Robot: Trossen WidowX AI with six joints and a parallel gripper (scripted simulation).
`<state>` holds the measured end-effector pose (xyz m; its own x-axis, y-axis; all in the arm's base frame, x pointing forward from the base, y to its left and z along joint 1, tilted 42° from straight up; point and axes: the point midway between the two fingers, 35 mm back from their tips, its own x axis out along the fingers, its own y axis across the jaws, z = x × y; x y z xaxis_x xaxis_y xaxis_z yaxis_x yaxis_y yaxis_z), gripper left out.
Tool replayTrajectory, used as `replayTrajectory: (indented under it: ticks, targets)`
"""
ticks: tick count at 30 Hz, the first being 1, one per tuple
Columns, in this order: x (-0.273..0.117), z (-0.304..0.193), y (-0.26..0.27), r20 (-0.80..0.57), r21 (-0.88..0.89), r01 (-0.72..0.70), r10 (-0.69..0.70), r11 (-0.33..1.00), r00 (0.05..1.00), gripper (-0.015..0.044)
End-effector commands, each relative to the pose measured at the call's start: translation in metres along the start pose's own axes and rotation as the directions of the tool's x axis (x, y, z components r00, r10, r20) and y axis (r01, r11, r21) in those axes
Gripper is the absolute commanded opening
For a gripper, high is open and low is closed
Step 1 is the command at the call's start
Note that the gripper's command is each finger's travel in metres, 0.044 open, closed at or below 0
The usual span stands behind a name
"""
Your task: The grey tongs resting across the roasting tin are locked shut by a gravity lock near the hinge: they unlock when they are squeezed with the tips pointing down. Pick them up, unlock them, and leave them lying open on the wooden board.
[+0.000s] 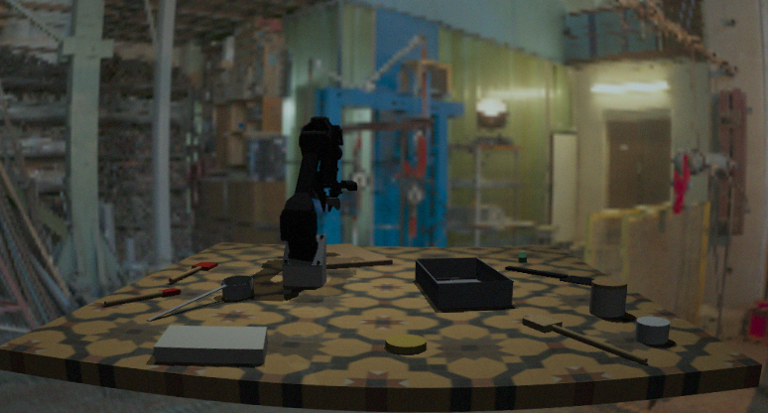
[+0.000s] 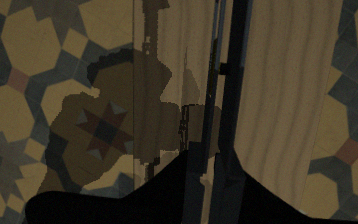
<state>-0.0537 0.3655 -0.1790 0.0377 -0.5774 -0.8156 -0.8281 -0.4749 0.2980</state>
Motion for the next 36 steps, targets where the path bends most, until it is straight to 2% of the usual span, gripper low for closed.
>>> replayTrajectory:
  ticks: [1,5,15,36]
  targets:
    - [-0.004,-0.003,0.003,-0.049,-0.006,0.01,-0.01,1.0,0.999,-0.015]
    - [-0.007,-0.007,0.006,-0.094,-0.014,0.015,-0.016,1.0,0.995,-0.015]
    - [-0.005,-0.007,0.006,-0.096,-0.014,0.015,-0.016,1.0,0.995,-0.015]
    - [0.028,-0.006,0.003,-0.095,-0.014,0.015,-0.017,1.0,0.995,-0.015]
